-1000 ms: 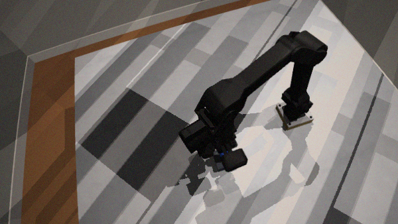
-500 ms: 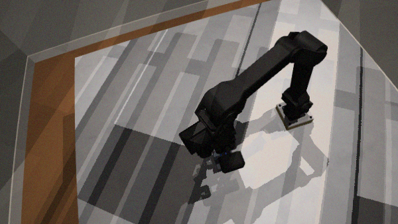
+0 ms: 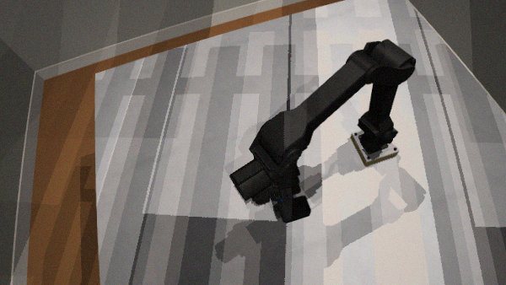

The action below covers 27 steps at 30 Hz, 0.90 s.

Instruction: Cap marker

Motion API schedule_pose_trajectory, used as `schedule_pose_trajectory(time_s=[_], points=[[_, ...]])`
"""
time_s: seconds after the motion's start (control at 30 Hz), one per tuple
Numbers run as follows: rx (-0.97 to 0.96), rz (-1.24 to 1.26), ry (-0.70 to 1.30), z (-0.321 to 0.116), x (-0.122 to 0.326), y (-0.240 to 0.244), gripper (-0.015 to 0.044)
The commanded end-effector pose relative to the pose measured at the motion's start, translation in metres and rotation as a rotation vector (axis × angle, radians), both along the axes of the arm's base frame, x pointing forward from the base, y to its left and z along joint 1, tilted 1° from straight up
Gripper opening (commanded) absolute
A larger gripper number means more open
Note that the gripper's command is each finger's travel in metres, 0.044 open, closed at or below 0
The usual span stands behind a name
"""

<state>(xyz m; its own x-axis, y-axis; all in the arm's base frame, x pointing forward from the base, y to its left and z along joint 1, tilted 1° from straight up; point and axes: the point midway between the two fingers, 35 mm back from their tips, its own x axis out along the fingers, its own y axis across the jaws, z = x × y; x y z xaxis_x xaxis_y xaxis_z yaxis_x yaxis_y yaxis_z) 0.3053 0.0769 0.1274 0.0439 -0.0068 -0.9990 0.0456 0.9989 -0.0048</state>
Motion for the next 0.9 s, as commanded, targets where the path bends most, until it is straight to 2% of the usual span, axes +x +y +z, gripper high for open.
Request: schedule_pose_trajectory(time_s=[0.0,0.47,0.73,0.87], points=[[-0.006,-0.003,0.006,-0.009,-0.001,-0.001,0.0000],[0.001,-0.001,-0.005,-0.007,0.001,0.000,0.0000],[0.001,-0.001,-0.005,0.073,-0.001,0.001,0.0000],[0.001,-0.001,-0.005,0.080,-0.002,0.001,0.0000]])
